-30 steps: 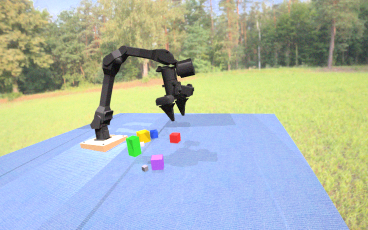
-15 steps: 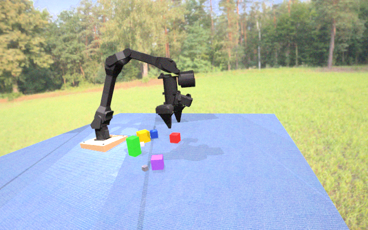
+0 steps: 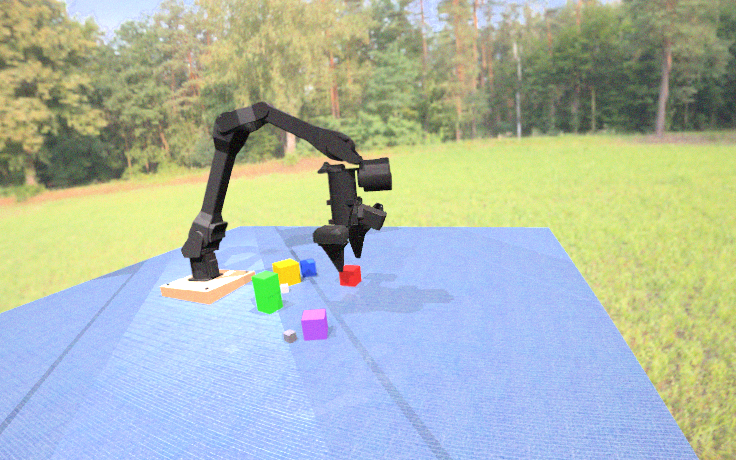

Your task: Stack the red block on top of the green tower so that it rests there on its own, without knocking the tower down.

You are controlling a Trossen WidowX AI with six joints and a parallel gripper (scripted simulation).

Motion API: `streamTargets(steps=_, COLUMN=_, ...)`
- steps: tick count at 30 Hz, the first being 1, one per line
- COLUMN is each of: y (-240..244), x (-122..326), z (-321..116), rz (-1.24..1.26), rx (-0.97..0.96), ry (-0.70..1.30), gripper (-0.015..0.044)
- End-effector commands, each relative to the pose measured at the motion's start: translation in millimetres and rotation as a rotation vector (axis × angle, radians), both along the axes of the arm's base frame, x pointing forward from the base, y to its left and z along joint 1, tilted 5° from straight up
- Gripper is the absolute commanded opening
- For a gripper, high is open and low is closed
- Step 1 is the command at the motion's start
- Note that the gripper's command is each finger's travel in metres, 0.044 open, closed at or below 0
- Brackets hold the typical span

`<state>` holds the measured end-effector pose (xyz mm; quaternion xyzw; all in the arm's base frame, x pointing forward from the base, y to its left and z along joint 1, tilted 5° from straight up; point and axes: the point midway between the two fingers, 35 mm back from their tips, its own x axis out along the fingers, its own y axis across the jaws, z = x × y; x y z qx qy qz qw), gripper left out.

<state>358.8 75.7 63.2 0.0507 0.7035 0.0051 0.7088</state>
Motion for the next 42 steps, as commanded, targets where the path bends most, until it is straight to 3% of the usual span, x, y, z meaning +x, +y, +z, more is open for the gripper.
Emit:
streamTargets(steps=1, y=1, x=-1, z=-7, rz=-0.005, rx=0.003, ry=0.007, gripper=0.0440)
streamTargets(steps=32, y=3, x=-2, z=-35, rz=-0.005, rx=0.003, ry=0.007, gripper=0.0440)
streamTargets(steps=42, y=3, x=-2, z=-35, rz=-0.005, rx=0.003, ry=0.007, gripper=0.0177)
